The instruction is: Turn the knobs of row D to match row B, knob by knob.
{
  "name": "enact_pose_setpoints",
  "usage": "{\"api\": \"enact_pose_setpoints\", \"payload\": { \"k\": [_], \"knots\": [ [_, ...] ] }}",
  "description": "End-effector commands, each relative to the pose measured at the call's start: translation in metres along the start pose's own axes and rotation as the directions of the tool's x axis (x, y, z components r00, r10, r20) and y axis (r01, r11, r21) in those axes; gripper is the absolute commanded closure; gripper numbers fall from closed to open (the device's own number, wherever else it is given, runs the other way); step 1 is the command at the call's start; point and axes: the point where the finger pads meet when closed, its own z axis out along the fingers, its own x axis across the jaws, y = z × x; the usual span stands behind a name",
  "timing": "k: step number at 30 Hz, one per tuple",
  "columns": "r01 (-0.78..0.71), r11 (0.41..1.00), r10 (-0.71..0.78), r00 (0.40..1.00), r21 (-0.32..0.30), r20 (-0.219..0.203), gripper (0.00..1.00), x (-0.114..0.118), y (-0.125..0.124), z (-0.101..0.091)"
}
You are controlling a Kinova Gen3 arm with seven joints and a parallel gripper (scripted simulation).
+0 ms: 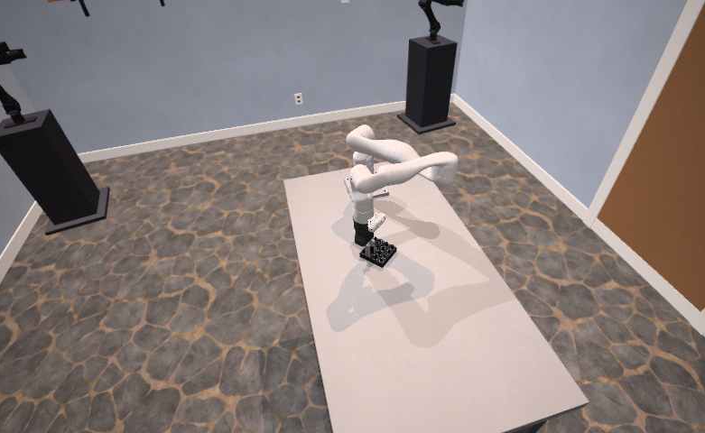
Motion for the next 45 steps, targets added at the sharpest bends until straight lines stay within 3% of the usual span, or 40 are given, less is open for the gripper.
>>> {"api": "enact_pose_setpoints", "payload": {
  "k": [1, 21, 45],
  "knots": [
    [0.0, 1.0, 0.0, 1.0, 0.001, -0.001, 0.54, 0.0, 0.0, -0.001],
    [0.0, 1.0, 0.0, 1.0, 0.001, -0.001, 0.54, 0.0, 0.0, -0.037],
    [0.02, 1.0, -0.02, 1.0, 0.001, -0.001, 0.54, 0.0, 0.0, -0.039]
  ]
}}
